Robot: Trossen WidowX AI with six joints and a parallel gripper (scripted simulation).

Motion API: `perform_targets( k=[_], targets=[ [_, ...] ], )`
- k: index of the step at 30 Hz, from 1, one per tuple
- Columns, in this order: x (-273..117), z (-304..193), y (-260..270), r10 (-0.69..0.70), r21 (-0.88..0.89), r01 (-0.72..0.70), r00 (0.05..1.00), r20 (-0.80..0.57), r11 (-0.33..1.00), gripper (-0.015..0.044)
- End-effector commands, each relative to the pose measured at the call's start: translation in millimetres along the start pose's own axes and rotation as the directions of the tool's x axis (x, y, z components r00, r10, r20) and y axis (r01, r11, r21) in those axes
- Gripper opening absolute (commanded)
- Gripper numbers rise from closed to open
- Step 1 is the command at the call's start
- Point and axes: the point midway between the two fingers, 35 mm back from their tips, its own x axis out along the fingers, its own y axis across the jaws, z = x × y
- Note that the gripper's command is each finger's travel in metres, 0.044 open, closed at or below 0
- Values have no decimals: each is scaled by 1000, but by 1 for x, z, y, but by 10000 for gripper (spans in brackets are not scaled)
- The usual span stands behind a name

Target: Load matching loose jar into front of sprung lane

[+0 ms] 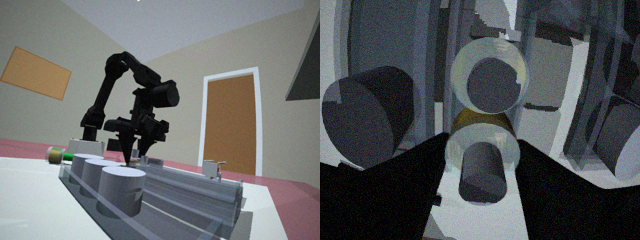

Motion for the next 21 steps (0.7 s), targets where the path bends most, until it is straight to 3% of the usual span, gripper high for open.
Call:
perform_targets(
  k=[1,21],
  targets=[
    [1,4,0,2,2,-2,1000,20,1000,0],
    [9,3,0,2,2,-2,1000,19,1000,0]
  ],
)
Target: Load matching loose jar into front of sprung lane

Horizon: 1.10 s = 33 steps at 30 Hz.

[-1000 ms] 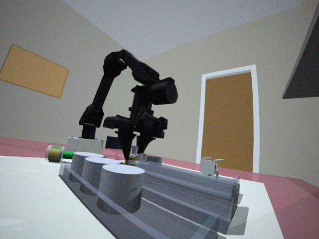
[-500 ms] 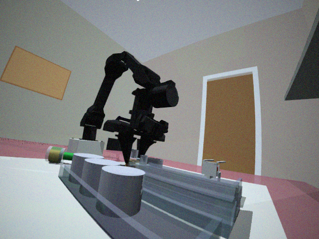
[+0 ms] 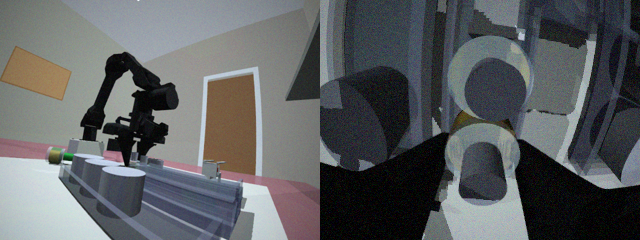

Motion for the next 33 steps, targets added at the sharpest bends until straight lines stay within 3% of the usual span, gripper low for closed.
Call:
perform_targets(
  k=[1,33],
  targets=[
    [1,4,0,2,1,-2,1000,17,1000,0],
    [5,-1,0,2,1,-2,1000,17,1000,0]
  ],
)
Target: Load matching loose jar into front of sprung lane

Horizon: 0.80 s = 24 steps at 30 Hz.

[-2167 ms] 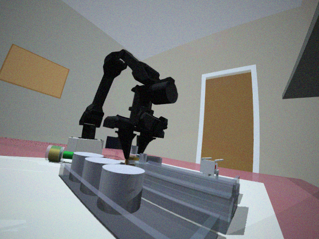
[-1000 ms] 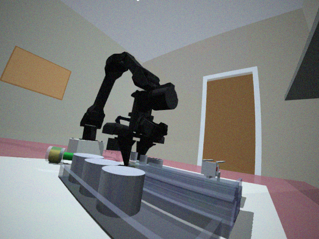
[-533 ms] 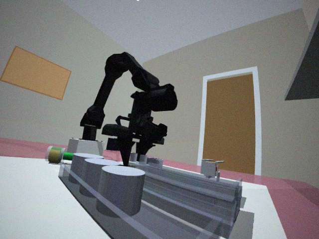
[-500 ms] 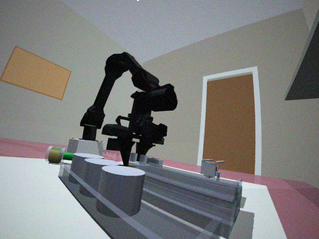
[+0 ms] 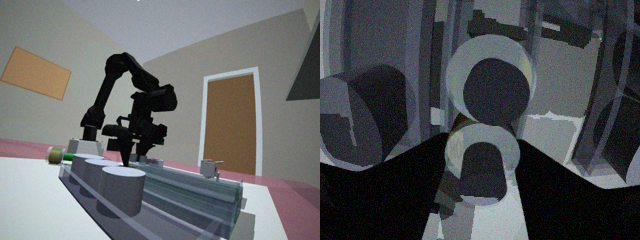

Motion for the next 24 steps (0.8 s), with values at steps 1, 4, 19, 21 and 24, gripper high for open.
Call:
perform_targets(
  k=[1,4,19,21,24],
  targets=[
    [0,2,0,2,0,-2,1000,13,1000,0],
    [0,2,0,2,0,-2,1000,13,1000,0],
    [0,-1,0,2,0,-2,1000,13,1000,0],
    [0,-1,0,2,0,-2,1000,13,1000,0],
    [0,-2,0,2,0,-2,1000,13,1000,0]
  ],
)
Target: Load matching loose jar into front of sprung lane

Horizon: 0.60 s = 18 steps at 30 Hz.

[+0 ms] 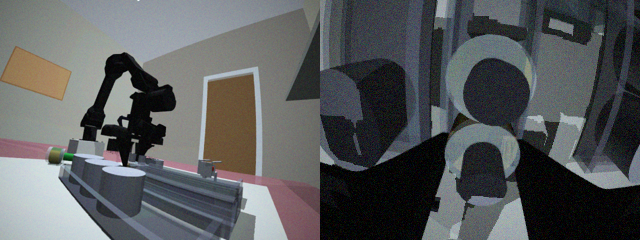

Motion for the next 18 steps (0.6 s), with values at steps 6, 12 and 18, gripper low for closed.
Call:
perform_targets(
  k=[6,12,18],
  targets=[
    [0,-2,0,2,0,-2,1000,12,1000,0],
    [0,-2,0,2,0,-2,1000,12,1000,0],
    [0,-1,0,2,0,-2,1000,12,1000,79]
  ],
)
